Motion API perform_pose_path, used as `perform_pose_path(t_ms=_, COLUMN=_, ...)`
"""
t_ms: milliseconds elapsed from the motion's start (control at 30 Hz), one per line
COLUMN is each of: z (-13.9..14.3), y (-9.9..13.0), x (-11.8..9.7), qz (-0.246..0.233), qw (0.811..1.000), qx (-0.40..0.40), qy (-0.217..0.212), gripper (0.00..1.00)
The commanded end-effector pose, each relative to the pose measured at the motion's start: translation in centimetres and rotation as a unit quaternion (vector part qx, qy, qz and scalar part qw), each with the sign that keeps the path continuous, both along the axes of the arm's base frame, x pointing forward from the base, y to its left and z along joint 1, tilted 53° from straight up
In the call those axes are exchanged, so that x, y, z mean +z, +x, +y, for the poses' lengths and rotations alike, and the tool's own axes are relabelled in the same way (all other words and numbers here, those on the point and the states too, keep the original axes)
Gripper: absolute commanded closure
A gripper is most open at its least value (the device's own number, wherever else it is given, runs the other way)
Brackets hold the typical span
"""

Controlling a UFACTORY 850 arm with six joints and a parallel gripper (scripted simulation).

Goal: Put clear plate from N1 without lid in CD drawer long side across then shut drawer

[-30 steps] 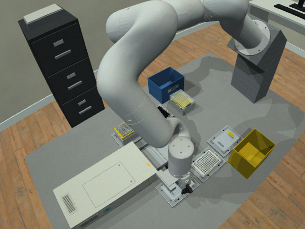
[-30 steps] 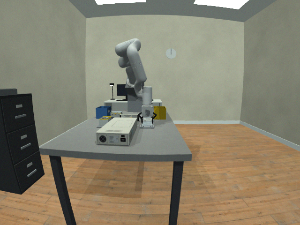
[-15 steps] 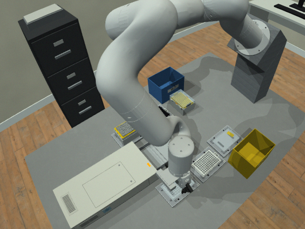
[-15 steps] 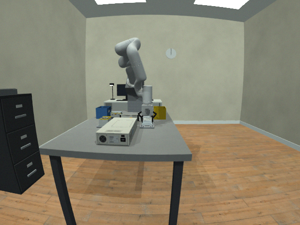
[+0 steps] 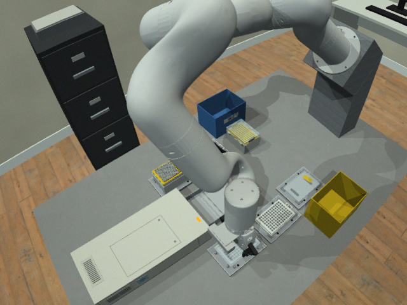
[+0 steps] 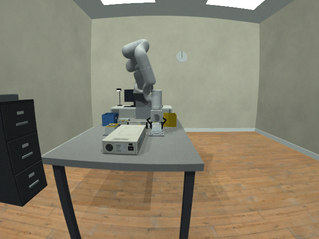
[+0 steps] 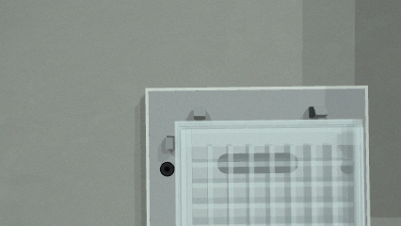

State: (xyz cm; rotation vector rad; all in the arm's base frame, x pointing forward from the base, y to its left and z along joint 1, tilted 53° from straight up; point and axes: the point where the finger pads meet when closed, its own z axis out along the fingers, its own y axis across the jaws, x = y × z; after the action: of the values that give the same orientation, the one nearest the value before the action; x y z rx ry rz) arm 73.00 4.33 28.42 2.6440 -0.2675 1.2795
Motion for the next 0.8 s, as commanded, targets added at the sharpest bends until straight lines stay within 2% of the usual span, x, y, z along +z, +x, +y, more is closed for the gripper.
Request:
perform_pose_path(t_ms=0, z=0.0, y=0.0, x=0.1, qz=0.0, qw=1.0, qx=0.0, qy=0.0, gripper=1.0)
perform_pose_path(t_ms=767, z=0.8, y=-2.4, x=2.0, qz=0.0, qw=1.0, qx=0.0, qy=0.0, gripper=1.0)
